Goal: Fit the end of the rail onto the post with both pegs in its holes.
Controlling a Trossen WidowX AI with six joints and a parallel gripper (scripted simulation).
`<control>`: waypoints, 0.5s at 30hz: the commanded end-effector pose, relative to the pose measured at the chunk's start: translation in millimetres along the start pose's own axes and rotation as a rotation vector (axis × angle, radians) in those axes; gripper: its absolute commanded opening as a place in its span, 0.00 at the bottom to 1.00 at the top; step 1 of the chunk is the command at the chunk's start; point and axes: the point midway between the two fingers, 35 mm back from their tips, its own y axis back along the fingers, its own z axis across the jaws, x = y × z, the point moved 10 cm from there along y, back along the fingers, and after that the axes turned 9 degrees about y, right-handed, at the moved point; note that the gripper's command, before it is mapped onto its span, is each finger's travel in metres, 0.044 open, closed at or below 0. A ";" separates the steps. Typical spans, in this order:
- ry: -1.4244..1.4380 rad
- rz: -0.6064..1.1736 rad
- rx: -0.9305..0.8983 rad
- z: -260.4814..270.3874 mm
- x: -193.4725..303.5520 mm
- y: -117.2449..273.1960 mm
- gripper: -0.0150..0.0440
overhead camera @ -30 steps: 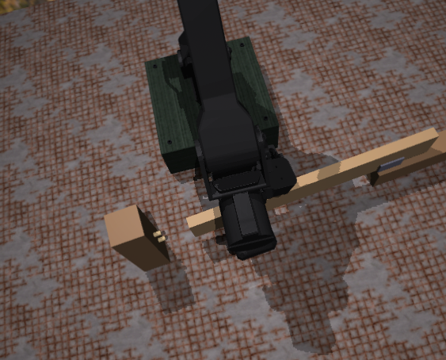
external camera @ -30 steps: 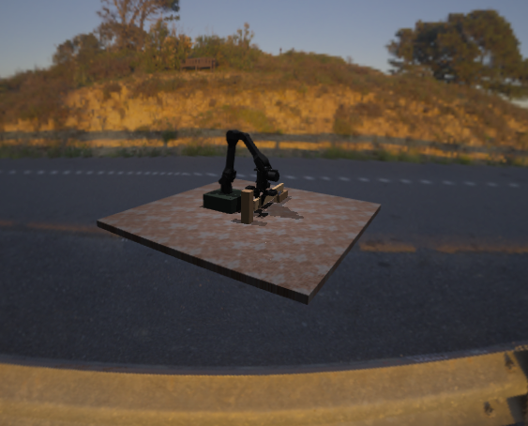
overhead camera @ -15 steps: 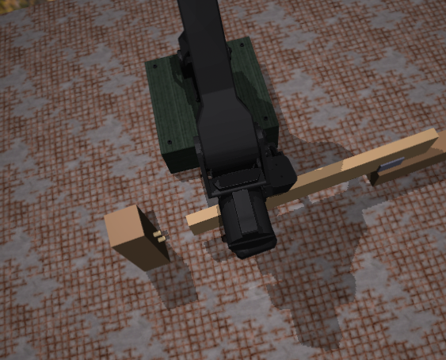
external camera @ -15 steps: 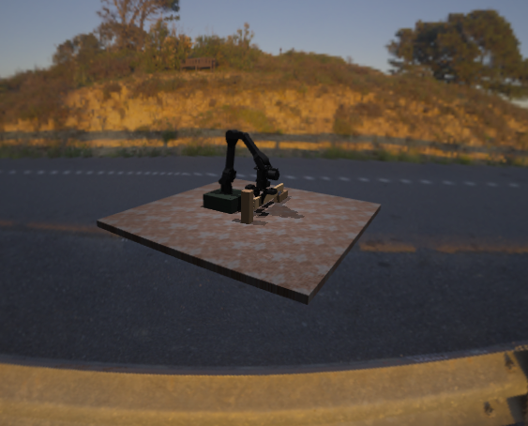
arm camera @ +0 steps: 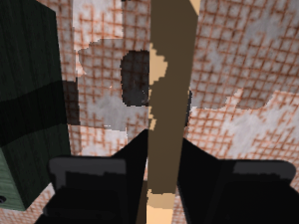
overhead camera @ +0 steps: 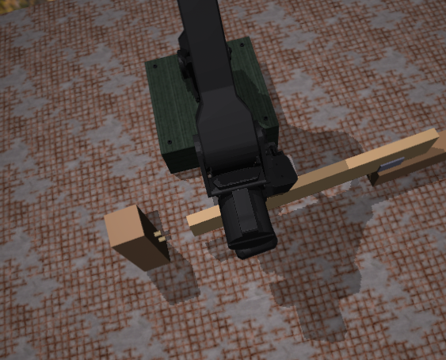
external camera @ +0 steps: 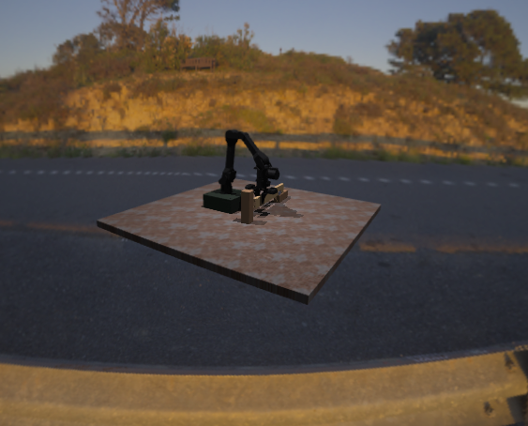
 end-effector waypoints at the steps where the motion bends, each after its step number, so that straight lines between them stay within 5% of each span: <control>1: -0.002 -0.004 0.006 0.0 -0.3 -1.1 0.25; 15: -0.002 -0.004 0.006 1.4 -0.5 1.1 0.25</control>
